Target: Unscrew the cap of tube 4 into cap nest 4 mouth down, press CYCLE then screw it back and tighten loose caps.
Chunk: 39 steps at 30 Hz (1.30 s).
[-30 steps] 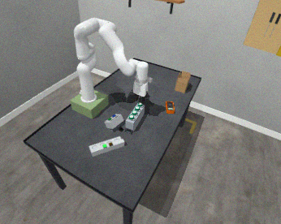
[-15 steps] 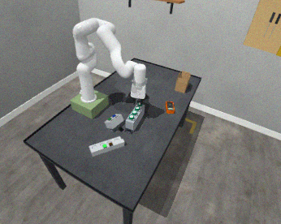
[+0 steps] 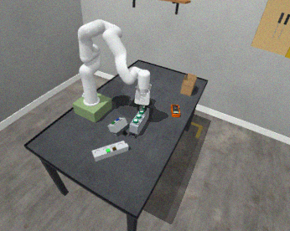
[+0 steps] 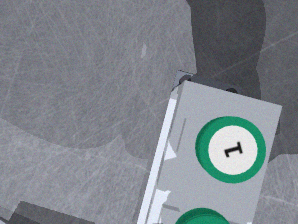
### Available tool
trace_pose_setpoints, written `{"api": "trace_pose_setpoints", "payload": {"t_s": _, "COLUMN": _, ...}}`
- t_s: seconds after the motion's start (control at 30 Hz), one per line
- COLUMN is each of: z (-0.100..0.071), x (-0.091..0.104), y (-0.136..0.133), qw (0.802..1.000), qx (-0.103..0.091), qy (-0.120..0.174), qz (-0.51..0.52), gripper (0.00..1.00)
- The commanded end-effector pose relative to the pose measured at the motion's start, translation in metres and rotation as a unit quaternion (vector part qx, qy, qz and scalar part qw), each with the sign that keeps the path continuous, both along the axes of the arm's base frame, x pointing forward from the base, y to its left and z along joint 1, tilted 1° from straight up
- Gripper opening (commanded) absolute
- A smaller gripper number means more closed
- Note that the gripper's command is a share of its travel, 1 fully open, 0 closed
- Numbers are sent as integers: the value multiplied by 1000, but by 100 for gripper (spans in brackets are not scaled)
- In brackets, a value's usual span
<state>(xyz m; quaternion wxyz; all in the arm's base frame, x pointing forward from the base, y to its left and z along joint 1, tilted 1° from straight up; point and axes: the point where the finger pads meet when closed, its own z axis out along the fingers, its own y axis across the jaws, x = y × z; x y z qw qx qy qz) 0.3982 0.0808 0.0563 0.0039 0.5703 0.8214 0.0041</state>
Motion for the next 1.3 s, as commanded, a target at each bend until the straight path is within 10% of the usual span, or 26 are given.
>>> {"api": "trace_pose_setpoints", "payload": {"t_s": 0.0, "z": -7, "x": 3, "y": 1, "qw": 1000, "qx": 2, "qy": -3, "qz": 0, "gripper": 46}}
{"api": "trace_pose_setpoints", "payload": {"t_s": 1.13, "z": -17, "x": 3, "y": 1, "qw": 1000, "qx": 2, "qy": -2, "qz": 0, "gripper": 46}}
{"api": "trace_pose_setpoints", "payload": {"t_s": 1.17, "z": -17, "x": 3, "y": 1, "qw": 1000, "qx": 2, "qy": -2, "qz": 0, "gripper": 0}}
{"api": "trace_pose_setpoints", "payload": {"t_s": 1.27, "z": -17, "x": 3, "y": 1, "qw": 1000, "qx": 2, "qy": -2, "qz": 0, "gripper": 0}}
